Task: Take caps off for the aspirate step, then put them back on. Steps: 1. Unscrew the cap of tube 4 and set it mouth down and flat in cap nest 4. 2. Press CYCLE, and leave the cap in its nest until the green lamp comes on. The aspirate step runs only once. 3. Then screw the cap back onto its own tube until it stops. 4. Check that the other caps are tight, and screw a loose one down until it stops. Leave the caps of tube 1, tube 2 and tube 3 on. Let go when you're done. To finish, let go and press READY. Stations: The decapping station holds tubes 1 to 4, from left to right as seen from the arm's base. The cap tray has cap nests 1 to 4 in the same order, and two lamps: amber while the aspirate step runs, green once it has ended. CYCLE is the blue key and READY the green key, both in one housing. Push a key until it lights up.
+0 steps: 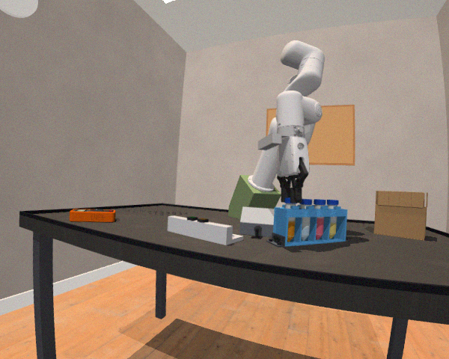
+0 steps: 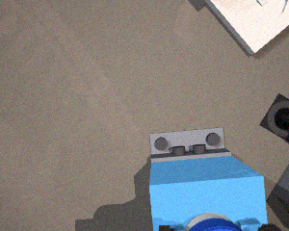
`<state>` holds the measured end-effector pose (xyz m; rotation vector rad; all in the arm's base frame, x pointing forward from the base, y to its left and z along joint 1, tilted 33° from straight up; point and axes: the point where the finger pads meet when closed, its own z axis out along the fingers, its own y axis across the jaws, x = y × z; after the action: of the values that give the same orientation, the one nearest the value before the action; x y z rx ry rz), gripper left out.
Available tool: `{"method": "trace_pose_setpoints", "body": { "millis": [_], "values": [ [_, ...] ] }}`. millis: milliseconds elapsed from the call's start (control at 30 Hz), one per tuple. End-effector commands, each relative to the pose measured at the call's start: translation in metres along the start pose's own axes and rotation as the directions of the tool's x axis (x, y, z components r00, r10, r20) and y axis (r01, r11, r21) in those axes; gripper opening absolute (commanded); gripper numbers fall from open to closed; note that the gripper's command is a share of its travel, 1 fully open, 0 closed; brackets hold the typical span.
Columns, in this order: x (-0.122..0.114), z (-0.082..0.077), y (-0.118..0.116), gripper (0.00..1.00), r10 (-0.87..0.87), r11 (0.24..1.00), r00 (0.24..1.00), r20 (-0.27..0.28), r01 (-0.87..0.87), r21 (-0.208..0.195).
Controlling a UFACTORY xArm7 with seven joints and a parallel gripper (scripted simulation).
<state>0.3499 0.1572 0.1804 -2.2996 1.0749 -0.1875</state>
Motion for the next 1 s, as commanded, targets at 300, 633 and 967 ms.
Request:
{"method": "trace_pose_setpoints", "body": {
  "millis": [300,633,967],
  "values": [
    [0.0005,-0.0010,-0.0015,0.46,0.561,0.827,0.827,-0.038,-0.562,-0.012],
    [0.0005,-0.0010,-0.0015,0.46,0.649,0.760,0.760,-0.042,-0.650,-0.009],
    [0.0005,-0.0010,-0.0015,0.00,0.649,0.760,0.760,-0.042,-0.650,-0.009]
  ]
}}
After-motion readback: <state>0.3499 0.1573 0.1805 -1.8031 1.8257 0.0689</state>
